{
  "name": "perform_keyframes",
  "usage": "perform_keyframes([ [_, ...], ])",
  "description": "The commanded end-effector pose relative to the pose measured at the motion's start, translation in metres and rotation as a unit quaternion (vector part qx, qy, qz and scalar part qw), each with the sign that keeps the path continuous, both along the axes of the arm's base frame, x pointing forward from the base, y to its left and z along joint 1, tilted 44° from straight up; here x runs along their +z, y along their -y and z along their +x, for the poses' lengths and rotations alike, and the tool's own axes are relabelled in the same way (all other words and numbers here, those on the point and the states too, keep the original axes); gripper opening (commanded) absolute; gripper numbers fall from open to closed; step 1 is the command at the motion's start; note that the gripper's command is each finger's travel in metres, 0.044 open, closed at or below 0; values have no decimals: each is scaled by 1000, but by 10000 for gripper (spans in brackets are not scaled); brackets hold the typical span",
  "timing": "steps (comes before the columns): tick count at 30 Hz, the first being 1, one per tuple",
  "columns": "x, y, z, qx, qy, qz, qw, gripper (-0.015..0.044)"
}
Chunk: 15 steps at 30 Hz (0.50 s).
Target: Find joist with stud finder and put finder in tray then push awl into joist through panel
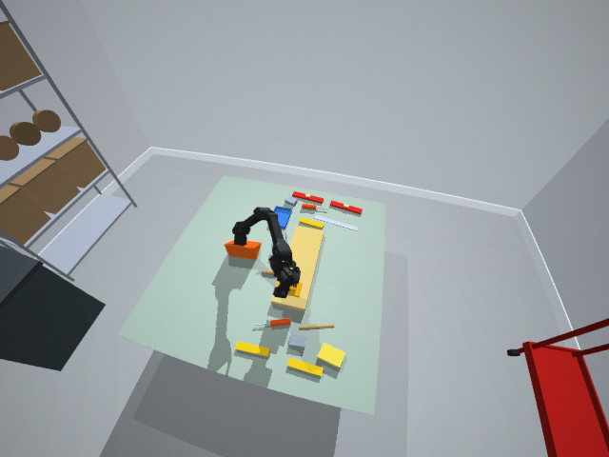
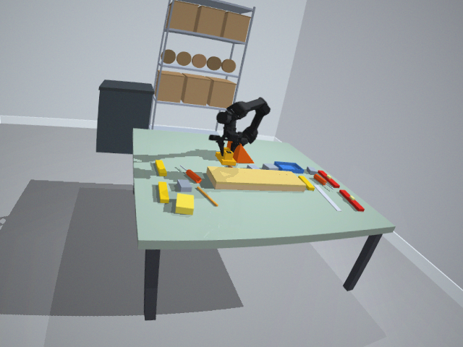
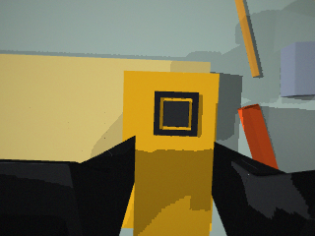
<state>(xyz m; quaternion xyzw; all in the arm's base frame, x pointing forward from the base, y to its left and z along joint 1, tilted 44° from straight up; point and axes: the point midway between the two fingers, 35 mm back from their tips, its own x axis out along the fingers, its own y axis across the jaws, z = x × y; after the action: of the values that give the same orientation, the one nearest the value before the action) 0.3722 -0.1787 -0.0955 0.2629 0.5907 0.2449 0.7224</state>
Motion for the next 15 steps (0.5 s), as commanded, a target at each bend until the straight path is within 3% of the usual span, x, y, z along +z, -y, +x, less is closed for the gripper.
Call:
perform_keyframes([
  [1, -5, -5, -1, -2, -2, 3, 1000, 0],
  [15, -21, -19, -2, -2, -2, 3, 1000, 0],
])
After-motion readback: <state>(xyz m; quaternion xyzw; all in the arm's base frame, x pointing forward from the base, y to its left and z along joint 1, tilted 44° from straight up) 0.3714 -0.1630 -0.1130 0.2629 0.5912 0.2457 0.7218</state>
